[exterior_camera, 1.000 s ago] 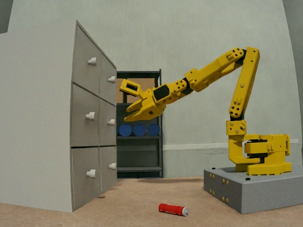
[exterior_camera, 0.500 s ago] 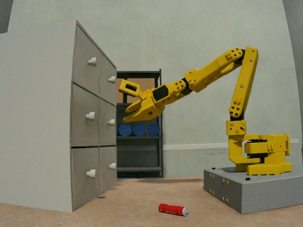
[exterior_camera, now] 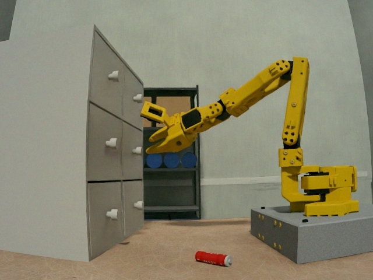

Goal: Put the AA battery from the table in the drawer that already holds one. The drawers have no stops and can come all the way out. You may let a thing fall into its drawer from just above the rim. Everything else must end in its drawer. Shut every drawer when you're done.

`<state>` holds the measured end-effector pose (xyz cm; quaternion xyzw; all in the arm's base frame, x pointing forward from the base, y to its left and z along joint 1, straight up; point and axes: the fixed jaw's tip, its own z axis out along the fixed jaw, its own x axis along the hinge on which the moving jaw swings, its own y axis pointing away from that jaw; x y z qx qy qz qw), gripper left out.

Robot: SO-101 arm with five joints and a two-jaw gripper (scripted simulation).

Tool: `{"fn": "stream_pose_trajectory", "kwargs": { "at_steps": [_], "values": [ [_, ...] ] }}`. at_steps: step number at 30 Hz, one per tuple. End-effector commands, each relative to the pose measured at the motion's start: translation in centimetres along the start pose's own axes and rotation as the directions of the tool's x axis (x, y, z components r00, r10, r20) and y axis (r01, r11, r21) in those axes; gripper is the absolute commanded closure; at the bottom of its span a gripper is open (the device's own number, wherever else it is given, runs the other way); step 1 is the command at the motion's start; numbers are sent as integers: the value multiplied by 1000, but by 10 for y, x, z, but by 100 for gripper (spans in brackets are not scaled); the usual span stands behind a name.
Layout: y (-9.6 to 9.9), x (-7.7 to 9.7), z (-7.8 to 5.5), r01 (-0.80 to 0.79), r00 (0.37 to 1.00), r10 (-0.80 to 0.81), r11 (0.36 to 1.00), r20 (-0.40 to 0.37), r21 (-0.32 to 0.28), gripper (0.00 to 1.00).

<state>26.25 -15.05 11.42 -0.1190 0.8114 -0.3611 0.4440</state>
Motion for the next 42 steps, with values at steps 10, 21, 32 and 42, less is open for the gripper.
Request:
{"fn": "stream_pose_trajectory", "kwargs": {
  "at_steps": [10,21,32,42],
  "values": [
    [7,-3,16,13,1000,-13,1000,20,-10,79],
    [10,-3,22,15,1000,-15,1000,24,-13,79],
    [10,-3,22,15,1000,-15,1000,24,-13,79],
    [11,-4,23,17,999,-17,1000,27,-16,79]
  ]
}}
